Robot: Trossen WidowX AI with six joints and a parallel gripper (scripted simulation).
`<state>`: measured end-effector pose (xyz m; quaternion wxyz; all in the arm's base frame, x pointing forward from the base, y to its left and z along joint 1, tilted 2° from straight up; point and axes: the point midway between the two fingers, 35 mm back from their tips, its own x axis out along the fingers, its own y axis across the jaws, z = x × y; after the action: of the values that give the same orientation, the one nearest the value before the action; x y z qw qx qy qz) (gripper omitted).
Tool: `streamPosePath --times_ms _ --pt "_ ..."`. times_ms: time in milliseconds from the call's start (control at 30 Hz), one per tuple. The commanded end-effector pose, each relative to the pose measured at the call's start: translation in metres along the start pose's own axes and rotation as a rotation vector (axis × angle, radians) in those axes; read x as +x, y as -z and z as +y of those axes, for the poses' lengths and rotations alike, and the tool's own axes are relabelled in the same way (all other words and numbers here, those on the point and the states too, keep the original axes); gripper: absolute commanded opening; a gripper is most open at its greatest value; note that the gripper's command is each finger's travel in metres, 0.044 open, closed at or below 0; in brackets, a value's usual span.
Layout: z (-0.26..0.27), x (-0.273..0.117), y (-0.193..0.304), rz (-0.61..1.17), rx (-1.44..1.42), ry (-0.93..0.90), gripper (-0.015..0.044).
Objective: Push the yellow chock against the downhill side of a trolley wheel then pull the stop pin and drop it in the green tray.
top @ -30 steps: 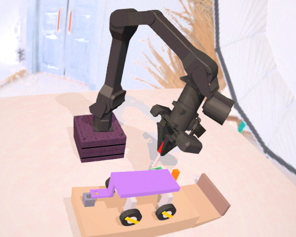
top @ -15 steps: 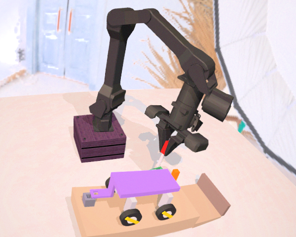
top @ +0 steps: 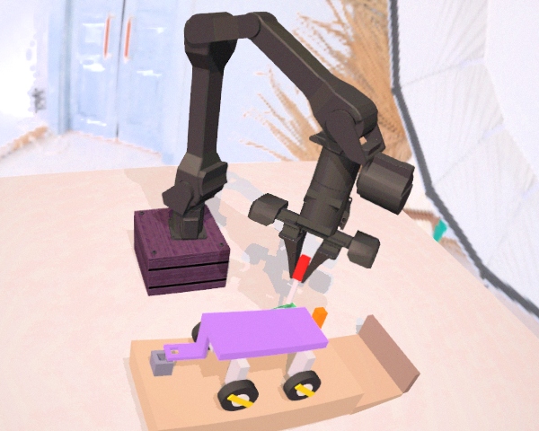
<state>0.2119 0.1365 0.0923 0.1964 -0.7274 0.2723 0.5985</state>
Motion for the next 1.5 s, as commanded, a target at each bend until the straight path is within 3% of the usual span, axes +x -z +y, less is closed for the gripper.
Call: streamPosePath --times_ms 0,867,1467 --pt "0.003 0.002 -0.001 -0.021 -0.123 0.011 0.0000" --pt "0.005 0.002 0.004 -0.115 -0.896 0.134 0.0000" --pt "0.021 0.020 -0.015 -0.120 -0.926 0.138 0.0000"
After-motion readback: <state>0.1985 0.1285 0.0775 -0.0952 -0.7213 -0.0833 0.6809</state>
